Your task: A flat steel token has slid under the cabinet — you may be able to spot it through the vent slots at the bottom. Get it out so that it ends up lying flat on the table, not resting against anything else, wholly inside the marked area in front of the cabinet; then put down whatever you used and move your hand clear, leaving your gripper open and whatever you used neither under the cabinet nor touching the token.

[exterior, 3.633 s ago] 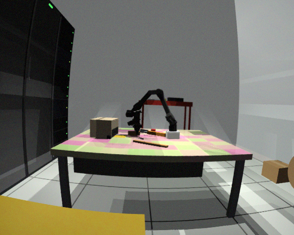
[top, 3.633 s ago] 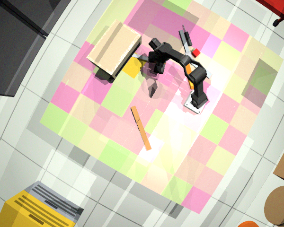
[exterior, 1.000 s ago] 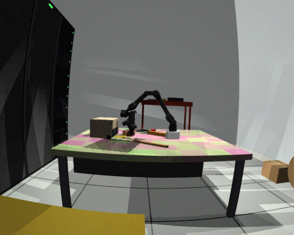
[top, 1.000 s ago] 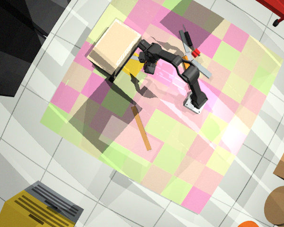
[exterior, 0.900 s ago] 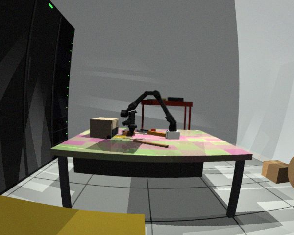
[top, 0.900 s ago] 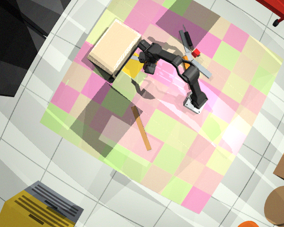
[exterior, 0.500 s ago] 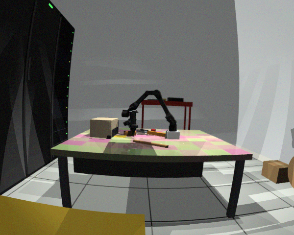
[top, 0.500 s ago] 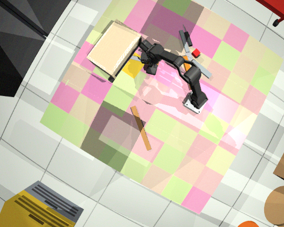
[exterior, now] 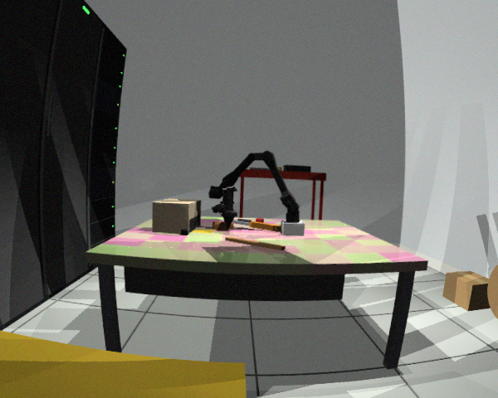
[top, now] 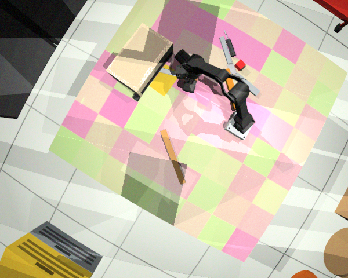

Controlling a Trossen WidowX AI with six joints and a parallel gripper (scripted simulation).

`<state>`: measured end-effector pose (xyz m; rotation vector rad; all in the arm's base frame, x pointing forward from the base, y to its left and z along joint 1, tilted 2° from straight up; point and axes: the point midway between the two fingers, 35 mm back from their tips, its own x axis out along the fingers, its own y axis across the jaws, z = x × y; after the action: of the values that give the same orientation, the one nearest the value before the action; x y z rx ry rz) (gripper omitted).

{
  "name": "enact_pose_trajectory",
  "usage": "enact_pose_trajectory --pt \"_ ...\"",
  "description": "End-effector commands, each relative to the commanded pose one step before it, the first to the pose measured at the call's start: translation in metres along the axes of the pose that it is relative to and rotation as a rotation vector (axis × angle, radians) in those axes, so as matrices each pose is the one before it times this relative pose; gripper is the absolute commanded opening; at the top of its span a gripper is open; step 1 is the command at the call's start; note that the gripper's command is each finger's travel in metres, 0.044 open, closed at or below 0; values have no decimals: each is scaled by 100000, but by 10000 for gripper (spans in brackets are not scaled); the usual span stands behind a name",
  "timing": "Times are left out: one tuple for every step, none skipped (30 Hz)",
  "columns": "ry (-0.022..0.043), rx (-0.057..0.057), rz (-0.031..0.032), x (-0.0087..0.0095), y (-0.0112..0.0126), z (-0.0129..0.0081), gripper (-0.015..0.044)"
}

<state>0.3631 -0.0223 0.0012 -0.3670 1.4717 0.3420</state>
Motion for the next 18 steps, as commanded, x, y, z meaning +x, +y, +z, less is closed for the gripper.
enact_pose_trajectory --pt "38 -48 276 98 -34 -675 0" --pt "10 0 0 2 -2 -113 0" --pt "10 0 0 2 -2 -113 0" --pt "10 0 0 2 -2 -113 0" --pt "11 0 0 2 -2 -119 0" --pt "11 0 0 2 -2 -120 0" --pt "11 0 0 2 -2 -119 0" --pt "11 0 0 2 -2 -119 0" --pt "11 0 0 2 -2 -119 0" --pt "11 0 0 2 -2 -119 0" --pt "11 0 0 2 -2 -119 0" --pt "11 0 0 2 -2 -119 0" --pt "11 0 0 2 -2 -119 0" --pt "11 0 0 2 -2 -119 0" --pt "11 0 0 2 -2 -119 0" --pt "11 0 0 2 -2 -119 0" --pt "11 0 0 2 -2 -119 0" --pt "11 0 0 2 -2 -119 0"
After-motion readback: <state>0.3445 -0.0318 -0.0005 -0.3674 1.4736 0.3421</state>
